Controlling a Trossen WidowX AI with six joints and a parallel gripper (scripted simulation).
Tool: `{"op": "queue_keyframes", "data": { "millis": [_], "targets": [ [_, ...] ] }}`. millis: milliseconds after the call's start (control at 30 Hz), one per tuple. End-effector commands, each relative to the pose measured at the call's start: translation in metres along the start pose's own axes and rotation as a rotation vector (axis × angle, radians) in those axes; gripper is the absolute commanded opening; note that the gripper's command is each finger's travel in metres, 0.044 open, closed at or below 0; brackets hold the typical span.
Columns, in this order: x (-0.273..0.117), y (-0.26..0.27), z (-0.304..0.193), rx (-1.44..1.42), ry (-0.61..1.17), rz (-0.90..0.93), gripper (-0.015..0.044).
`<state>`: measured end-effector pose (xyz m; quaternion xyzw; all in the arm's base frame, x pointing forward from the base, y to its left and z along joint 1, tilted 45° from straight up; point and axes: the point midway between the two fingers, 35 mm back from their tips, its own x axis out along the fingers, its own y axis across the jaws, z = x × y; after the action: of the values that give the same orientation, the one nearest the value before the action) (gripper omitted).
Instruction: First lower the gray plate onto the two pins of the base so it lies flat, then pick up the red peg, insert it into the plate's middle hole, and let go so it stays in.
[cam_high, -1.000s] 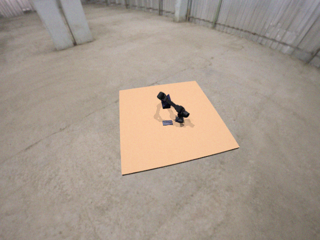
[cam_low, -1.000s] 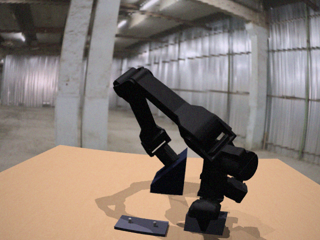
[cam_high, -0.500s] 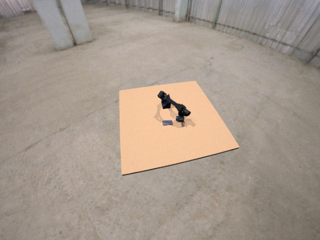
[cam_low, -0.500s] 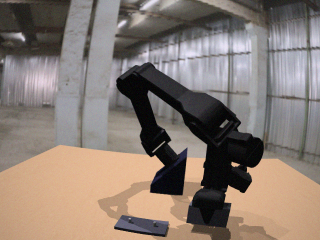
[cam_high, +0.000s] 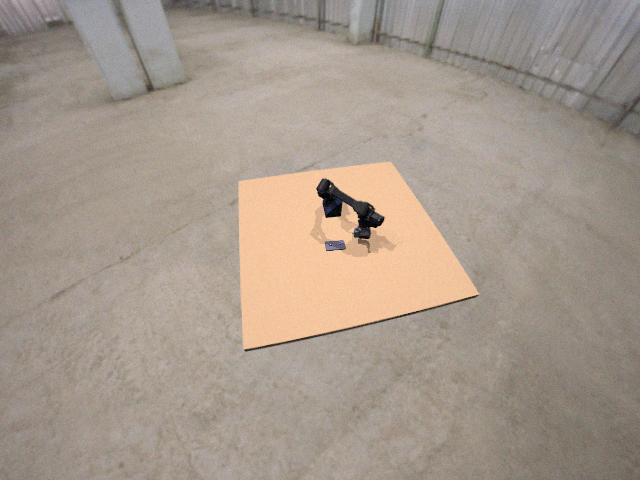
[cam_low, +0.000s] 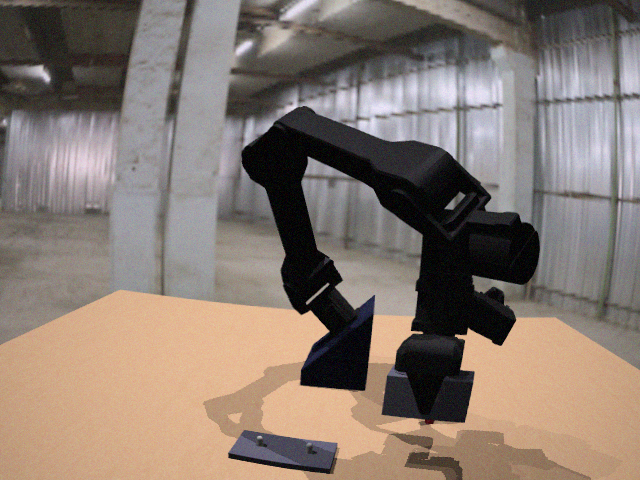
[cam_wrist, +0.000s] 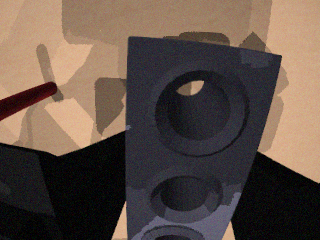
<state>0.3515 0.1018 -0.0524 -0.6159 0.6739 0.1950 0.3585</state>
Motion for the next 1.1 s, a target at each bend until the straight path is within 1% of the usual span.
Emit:
{"op": "queue_keyframes", "data": {
  "millis": [0, 467, 633, 1067],
  "targets": [
    [-0.017, -0.001, 0.002, 0.007, -0.009, -0.004, 0.0000],
    [-0.059, 0.002, -0.002, 0.006, 0.004, 0.007, 0.0000],
    [-0.058, 0.000, -0.006, 0.000, 0.003, 0.008, 0.0000],
    [-0.039, -0.017, -0.040, -0.047, -0.007, 0.008, 0.0000]
  ]
}}
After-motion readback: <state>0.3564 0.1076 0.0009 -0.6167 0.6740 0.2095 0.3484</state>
